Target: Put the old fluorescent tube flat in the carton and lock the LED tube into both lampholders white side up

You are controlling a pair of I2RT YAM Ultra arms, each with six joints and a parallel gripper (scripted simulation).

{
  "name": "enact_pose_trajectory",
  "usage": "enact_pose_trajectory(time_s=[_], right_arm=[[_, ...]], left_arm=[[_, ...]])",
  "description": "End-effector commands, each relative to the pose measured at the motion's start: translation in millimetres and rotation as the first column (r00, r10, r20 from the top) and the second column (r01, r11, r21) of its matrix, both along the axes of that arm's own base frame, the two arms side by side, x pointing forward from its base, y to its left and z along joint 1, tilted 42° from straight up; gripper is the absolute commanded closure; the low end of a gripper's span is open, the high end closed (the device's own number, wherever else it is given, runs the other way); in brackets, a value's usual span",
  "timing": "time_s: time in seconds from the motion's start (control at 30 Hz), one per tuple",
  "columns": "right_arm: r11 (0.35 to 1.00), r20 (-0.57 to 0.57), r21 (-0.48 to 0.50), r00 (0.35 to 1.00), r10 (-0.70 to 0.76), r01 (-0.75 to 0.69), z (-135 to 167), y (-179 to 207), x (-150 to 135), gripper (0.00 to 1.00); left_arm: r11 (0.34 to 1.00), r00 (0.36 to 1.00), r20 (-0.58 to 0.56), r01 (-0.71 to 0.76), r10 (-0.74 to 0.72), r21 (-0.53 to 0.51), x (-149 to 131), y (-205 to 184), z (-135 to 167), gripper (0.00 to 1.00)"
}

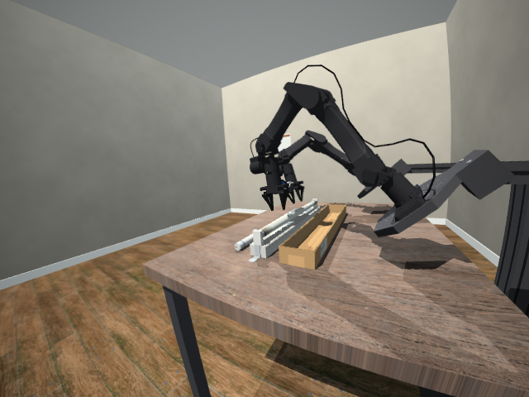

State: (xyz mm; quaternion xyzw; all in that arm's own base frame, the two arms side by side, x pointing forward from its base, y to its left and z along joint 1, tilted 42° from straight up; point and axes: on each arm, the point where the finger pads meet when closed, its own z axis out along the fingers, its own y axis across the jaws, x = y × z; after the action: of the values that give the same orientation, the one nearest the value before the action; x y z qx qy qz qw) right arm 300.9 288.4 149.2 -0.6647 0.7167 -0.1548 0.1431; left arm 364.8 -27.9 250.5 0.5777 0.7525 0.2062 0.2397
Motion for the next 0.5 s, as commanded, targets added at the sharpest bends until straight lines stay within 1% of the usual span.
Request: enact_pose_trajectory(time_s=[0.0,0.17,0.27,0.33,0.37,0.43,0.47], right_arm=[[0.993,-0.019,-0.078,0.996,0.086,-0.087,11,9,-18,0.51],[0.981,-0.047,-0.123,0.988,0.148,-0.153,3,20,-32,0.51],[0.978,-0.041,-0.124,0.986,0.163,-0.167,7,22,-36,0.51],[0.983,-0.029,-0.081,0.986,0.163,-0.164,17,26,-36,0.51],[0.982,-0.039,-0.084,0.985,0.168,-0.171,13,28,-39,0.51],[0.982,-0.039,-0.084,0.985,0.168,-0.171,13,28,-39,0.51],[0.98,-0.053,-0.101,0.984,0.167,-0.172,5,27,-40,0.51]], left_arm=[[0.994,0.995,-0.052,0.088,-0.085,0.063,-9,-4,5,0.51],[0.99,0.991,-0.07,0.117,-0.112,0.078,-13,-5,4,0.51],[0.989,0.99,-0.073,0.124,-0.119,0.076,-14,-7,4,0.51],[0.991,0.992,-0.049,0.119,-0.116,0.066,-12,-8,11,0.51],[0.993,0.992,-0.069,0.108,-0.104,0.057,-9,-9,1,0.51],[0.993,0.992,-0.069,0.108,-0.104,0.057,-9,-9,1,0.51],[0.994,0.994,-0.058,0.099,-0.096,0.056,-12,-6,6,0.51]])
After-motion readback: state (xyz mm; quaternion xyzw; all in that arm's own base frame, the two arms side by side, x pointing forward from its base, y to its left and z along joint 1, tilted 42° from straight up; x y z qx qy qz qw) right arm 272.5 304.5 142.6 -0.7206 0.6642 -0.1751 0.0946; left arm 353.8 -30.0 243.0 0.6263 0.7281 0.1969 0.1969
